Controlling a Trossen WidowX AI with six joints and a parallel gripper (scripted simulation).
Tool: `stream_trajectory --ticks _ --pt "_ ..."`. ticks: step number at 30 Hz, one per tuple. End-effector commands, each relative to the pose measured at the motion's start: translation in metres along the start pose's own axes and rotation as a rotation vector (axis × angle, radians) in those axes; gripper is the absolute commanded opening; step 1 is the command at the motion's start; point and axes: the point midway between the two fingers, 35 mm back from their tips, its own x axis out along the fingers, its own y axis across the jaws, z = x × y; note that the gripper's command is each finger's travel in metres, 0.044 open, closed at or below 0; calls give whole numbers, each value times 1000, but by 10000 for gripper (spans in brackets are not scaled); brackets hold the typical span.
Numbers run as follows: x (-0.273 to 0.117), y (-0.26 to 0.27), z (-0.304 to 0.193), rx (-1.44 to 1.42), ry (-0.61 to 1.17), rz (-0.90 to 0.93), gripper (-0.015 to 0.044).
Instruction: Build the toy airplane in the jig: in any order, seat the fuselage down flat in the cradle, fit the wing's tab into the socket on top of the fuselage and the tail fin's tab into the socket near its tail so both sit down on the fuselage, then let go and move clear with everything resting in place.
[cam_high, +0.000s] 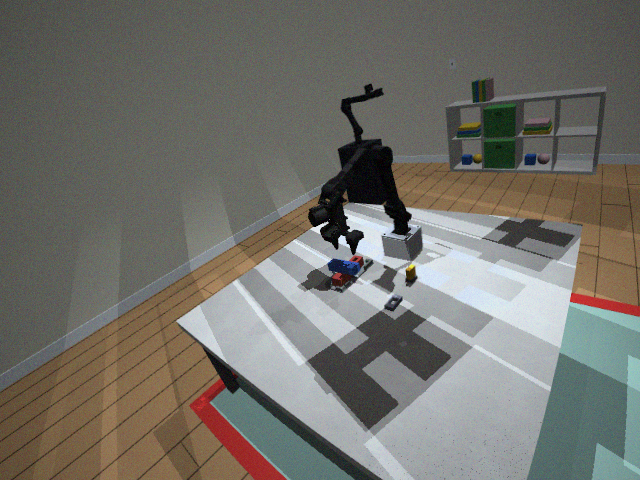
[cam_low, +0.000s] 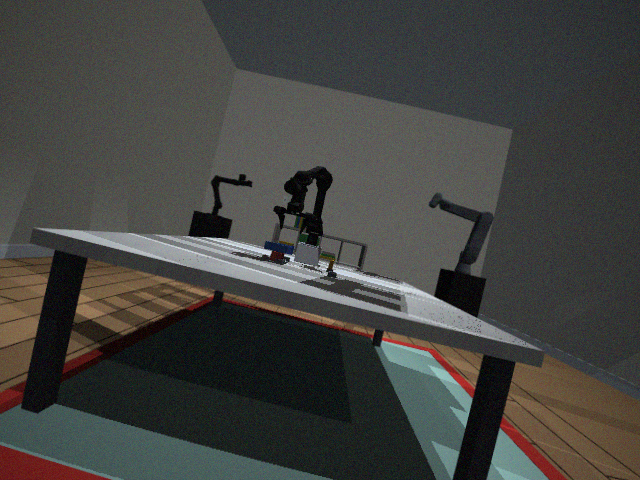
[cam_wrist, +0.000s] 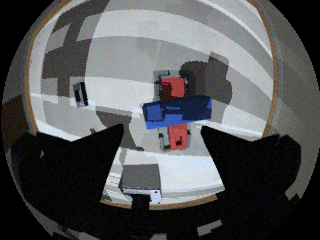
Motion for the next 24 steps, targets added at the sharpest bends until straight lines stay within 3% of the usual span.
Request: stream_trajectory --ticks 1,14,24 --pt "-2 61 -12 -15 -1 4 440" --pt "-1 198 -116 -15 7 19 440" --pt "9 207 -130 -15 8 21 440"
